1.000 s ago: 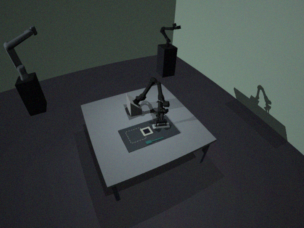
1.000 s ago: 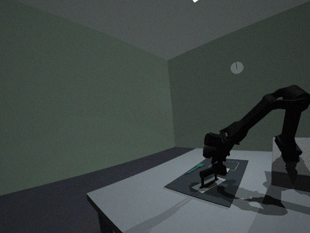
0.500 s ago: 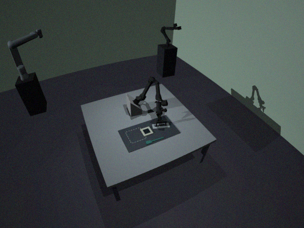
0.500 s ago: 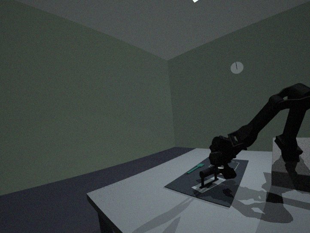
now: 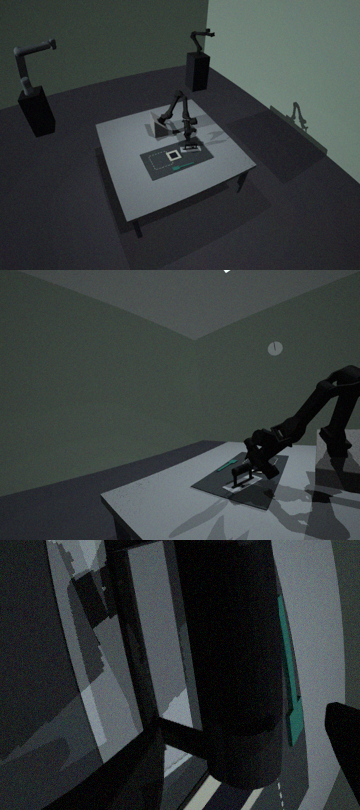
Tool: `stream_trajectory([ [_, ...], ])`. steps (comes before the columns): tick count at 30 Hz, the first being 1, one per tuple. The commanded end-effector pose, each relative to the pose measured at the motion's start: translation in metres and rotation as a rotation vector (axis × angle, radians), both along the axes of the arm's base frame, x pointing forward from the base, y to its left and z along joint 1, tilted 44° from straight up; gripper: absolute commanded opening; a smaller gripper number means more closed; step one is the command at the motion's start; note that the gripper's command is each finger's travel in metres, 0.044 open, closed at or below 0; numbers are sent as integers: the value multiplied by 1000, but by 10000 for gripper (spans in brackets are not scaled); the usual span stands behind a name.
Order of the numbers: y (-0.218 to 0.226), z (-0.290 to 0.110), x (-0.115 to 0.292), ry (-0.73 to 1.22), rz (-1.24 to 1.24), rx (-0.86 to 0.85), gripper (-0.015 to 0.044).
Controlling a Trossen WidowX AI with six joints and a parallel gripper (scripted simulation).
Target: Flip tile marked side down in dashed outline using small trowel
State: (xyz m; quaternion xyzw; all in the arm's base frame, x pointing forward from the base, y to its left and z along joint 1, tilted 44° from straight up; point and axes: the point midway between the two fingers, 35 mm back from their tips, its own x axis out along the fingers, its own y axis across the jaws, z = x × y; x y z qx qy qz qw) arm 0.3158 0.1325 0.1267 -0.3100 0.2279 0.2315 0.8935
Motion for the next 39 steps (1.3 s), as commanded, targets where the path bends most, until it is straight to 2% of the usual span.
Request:
stream_trajectory([
  [1,0,-1,2,-9,3,-14,300],
  [39,16,-32,48,-10,2,-13,300],
])
